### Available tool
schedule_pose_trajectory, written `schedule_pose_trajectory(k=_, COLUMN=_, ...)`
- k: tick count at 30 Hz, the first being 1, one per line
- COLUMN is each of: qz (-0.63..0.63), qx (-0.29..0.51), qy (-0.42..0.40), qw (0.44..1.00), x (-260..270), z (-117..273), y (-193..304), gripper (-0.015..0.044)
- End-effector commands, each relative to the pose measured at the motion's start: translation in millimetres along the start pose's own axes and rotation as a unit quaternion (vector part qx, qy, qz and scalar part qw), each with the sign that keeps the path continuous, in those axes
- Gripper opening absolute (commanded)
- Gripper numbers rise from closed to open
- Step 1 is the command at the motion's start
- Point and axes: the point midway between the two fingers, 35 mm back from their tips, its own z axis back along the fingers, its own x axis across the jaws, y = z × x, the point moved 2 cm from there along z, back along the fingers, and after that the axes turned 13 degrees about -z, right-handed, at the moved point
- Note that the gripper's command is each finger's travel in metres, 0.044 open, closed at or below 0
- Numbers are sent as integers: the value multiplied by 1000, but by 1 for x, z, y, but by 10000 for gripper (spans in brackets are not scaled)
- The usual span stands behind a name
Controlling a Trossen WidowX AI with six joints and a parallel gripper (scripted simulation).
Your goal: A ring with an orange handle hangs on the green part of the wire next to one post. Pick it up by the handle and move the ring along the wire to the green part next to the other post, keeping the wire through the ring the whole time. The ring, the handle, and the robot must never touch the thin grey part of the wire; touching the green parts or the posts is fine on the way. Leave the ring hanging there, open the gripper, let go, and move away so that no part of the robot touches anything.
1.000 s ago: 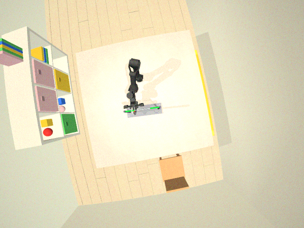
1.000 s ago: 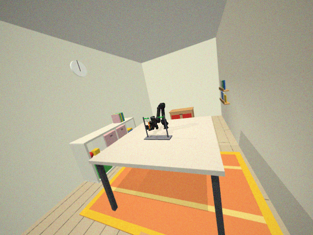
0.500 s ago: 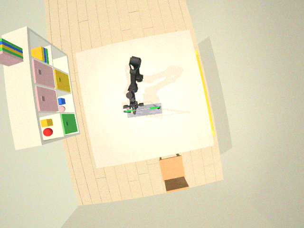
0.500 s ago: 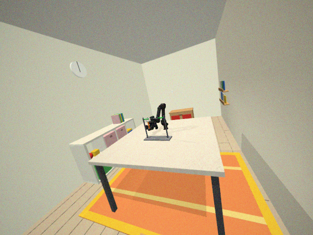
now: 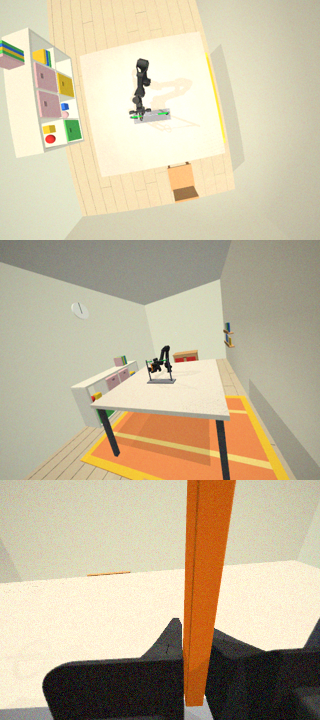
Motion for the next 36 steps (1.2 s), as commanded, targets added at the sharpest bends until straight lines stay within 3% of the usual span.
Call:
schedule_pose_trajectory(k=1, qz=0, qx=0, qy=-2, qw=1000, x=0, z=0, y=-1, gripper=-150)
schedule_pose_trajectory(k=36, qz=-3, qx=2, qy=-4, qw=1000, x=31, z=0, y=6, gripper=-150)
